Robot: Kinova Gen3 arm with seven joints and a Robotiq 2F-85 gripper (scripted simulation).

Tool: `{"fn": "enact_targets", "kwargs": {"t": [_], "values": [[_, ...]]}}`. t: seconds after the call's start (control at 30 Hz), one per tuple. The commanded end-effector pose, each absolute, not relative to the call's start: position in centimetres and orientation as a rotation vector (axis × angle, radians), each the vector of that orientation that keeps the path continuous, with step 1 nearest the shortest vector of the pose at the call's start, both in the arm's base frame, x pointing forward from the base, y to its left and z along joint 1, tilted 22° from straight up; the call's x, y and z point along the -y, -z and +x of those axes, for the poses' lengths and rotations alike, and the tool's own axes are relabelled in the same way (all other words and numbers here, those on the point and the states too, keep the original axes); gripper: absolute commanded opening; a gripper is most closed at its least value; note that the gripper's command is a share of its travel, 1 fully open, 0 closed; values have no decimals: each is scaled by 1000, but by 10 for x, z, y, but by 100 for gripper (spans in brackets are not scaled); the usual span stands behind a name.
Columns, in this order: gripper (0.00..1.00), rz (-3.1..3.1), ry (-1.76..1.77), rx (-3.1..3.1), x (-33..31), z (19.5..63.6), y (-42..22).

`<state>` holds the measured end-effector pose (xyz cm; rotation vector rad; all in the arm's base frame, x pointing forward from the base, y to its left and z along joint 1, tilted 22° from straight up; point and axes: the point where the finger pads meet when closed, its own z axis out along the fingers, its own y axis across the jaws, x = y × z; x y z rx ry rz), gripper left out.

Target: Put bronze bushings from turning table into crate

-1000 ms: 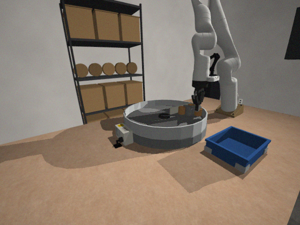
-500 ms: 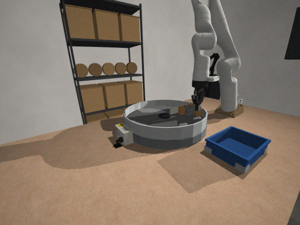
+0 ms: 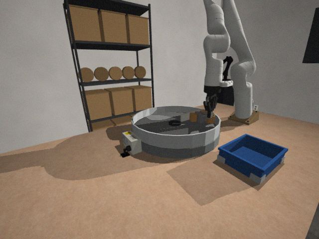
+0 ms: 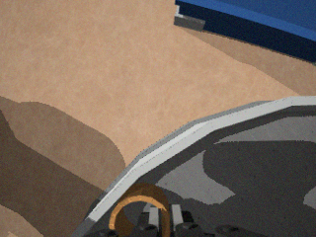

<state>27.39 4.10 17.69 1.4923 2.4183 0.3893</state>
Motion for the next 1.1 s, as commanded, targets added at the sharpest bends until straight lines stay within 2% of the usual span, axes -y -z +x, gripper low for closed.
{"fn": "enact_targets", "kwargs": {"t": [0.0,1.07], "values": [[0,1492,-390,-2418,-41,273,-178],[0,1491,-389,-2418,-40,269,-191]]}}
